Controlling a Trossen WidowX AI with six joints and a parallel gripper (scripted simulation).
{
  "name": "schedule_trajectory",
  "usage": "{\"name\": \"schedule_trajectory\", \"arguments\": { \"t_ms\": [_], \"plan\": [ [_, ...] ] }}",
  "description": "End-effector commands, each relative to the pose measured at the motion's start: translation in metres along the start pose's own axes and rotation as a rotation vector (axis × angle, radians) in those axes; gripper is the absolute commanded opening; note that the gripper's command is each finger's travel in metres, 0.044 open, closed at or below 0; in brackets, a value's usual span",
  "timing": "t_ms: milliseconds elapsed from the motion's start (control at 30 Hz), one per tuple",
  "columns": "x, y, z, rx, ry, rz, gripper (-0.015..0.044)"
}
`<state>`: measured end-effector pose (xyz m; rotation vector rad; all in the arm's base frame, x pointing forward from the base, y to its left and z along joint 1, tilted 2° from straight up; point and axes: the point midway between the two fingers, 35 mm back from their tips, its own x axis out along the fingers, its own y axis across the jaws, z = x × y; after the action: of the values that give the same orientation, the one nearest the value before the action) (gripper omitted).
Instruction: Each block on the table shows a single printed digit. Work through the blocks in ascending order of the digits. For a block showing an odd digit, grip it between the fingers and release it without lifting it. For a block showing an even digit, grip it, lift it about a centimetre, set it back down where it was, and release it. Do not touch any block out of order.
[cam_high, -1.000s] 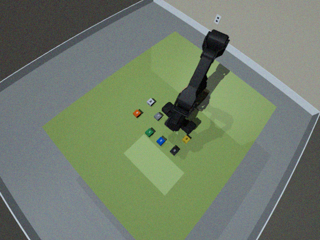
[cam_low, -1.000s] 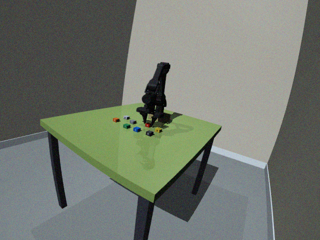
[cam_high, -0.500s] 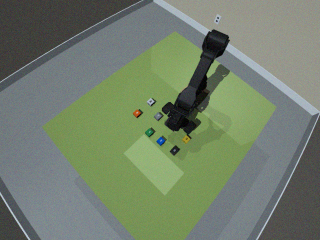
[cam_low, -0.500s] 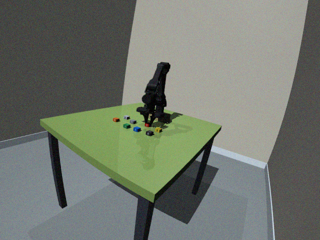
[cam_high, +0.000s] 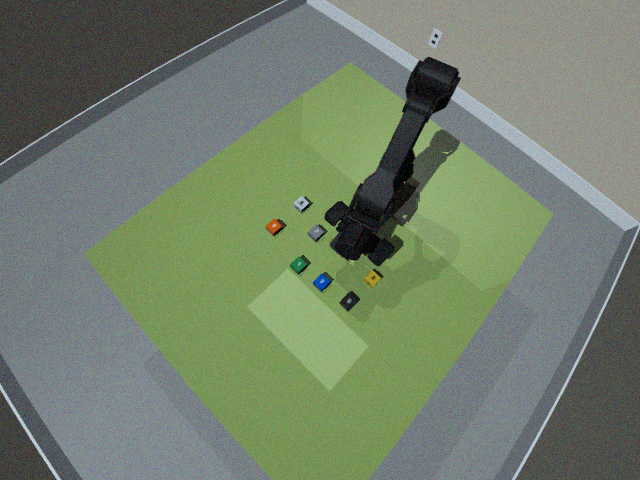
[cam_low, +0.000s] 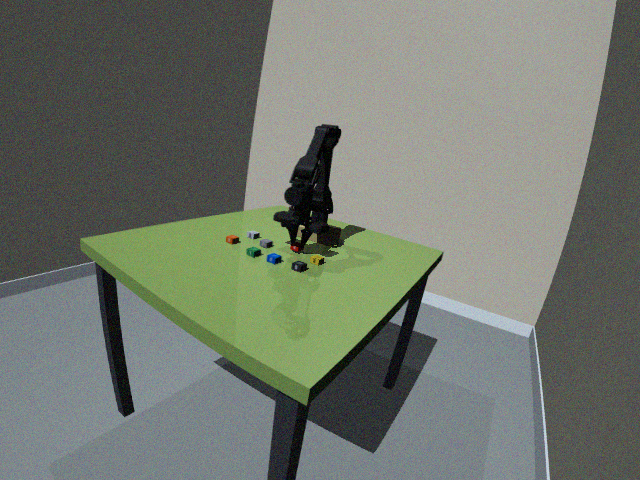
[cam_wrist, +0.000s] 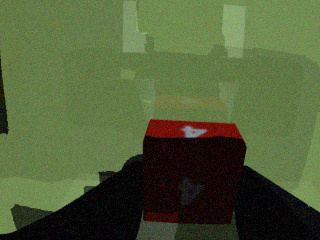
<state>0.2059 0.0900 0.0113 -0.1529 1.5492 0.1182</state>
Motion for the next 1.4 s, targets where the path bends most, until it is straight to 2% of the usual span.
{"name": "schedule_trajectory", "arguments": {
  "t_ms": [0, 1133, 1367],
  "plan": [
    [-0.006, 0.001, 0.003, -0.003, -0.012, 0.001, 0.012],
    [0.009, 0.001, 0.003, -0.003, -0.012, 0.001, 0.012],
    [0.009, 0.001, 0.003, -0.003, -0.012, 0.001, 0.0304]
  ]
}}
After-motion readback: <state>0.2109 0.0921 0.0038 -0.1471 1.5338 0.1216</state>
